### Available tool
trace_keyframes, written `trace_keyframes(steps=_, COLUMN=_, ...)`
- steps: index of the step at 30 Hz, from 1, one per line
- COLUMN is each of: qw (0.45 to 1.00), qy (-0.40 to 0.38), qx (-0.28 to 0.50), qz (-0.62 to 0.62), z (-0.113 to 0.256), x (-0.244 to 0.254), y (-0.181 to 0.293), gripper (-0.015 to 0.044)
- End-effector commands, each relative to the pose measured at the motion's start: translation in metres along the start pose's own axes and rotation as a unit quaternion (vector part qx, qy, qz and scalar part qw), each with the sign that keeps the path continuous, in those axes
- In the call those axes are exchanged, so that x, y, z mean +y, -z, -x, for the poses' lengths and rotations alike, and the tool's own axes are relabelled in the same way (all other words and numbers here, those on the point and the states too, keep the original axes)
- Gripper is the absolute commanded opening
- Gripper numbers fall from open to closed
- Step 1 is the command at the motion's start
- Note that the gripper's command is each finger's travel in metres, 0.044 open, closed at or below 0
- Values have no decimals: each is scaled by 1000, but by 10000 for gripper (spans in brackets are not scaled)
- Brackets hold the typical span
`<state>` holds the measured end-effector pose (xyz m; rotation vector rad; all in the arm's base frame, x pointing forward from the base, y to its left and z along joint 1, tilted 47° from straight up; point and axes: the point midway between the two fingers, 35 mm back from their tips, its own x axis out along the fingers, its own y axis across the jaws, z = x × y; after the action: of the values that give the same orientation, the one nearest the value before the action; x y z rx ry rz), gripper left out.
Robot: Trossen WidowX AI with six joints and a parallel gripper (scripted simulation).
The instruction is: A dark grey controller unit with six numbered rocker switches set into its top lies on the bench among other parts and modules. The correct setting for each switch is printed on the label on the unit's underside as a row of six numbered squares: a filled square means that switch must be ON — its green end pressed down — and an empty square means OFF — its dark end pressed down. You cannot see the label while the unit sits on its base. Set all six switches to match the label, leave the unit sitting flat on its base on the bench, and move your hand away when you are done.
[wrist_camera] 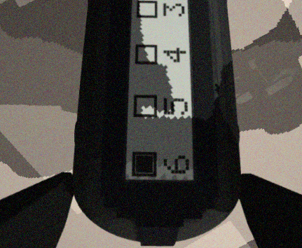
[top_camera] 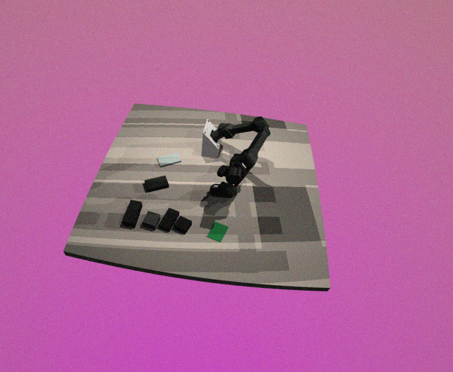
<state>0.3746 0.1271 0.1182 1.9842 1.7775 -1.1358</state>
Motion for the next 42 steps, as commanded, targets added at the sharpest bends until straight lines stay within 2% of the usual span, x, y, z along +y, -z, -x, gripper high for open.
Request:
trace_keyframes(steps=1, qw=1000, qy=-2, qx=-3, qz=-2, z=4, x=1, y=-6, gripper=336)
trace_keyframes(steps=42, qw=1000, qy=-2, qx=-4, qz=-2, z=24, x=1, y=-33, gripper=336)
